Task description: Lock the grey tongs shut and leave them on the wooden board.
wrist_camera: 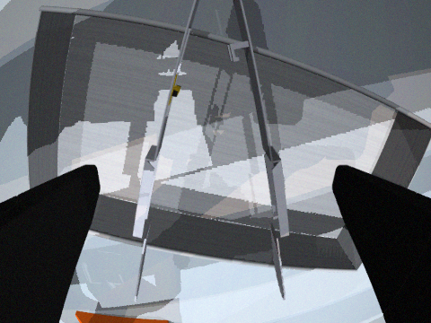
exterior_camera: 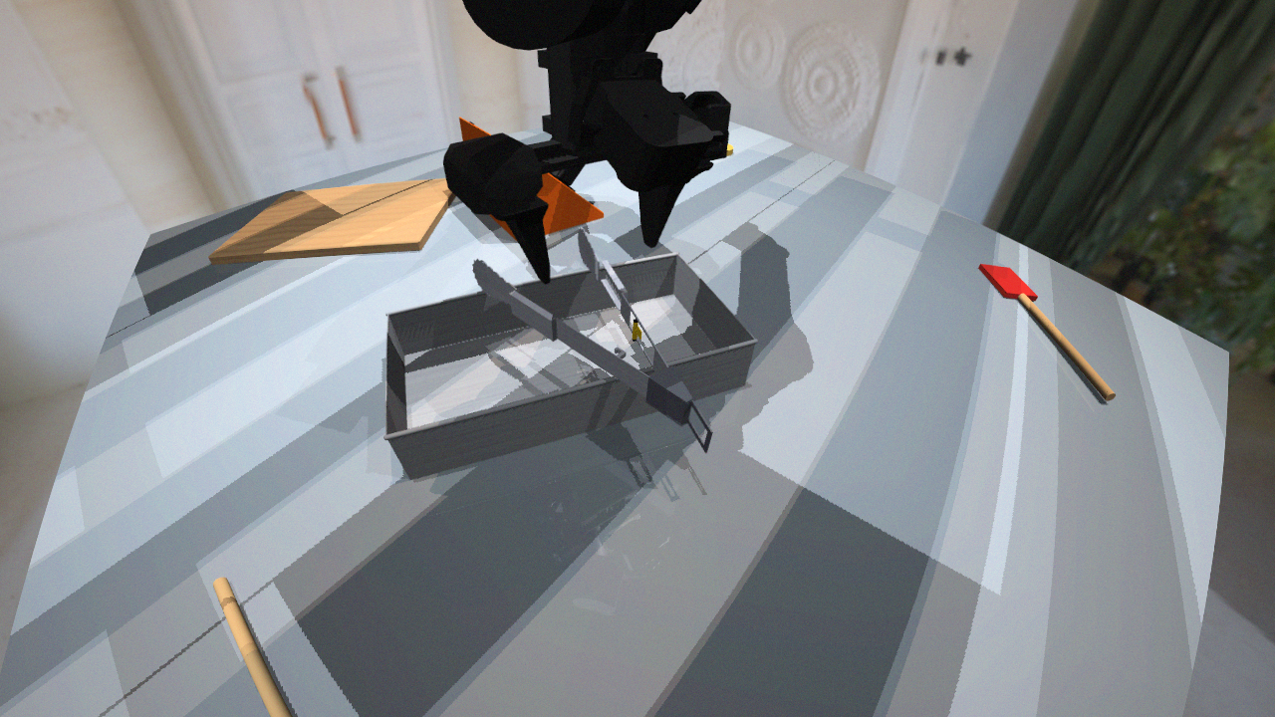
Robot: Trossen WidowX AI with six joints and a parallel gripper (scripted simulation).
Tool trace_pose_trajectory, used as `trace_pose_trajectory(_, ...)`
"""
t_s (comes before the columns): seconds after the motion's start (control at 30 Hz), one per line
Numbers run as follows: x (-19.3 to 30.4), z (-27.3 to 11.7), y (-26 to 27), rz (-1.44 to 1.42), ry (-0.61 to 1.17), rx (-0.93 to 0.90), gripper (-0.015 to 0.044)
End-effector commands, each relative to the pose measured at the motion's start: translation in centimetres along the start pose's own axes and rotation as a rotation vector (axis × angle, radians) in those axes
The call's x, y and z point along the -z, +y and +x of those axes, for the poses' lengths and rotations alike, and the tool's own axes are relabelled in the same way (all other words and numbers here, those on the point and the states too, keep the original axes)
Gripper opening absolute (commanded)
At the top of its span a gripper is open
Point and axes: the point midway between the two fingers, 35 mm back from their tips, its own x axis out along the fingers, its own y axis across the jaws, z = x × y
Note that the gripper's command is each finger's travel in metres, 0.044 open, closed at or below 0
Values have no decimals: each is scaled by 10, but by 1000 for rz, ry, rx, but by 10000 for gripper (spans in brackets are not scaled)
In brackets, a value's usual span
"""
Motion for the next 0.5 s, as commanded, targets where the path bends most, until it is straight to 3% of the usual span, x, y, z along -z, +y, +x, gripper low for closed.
trace_pose_trajectory(0.0, 1, 6, -2, 1, 12, -4, 440)
trace_pose_trajectory(0.47, -1, 29, -3, 0, 11, -4, 440)
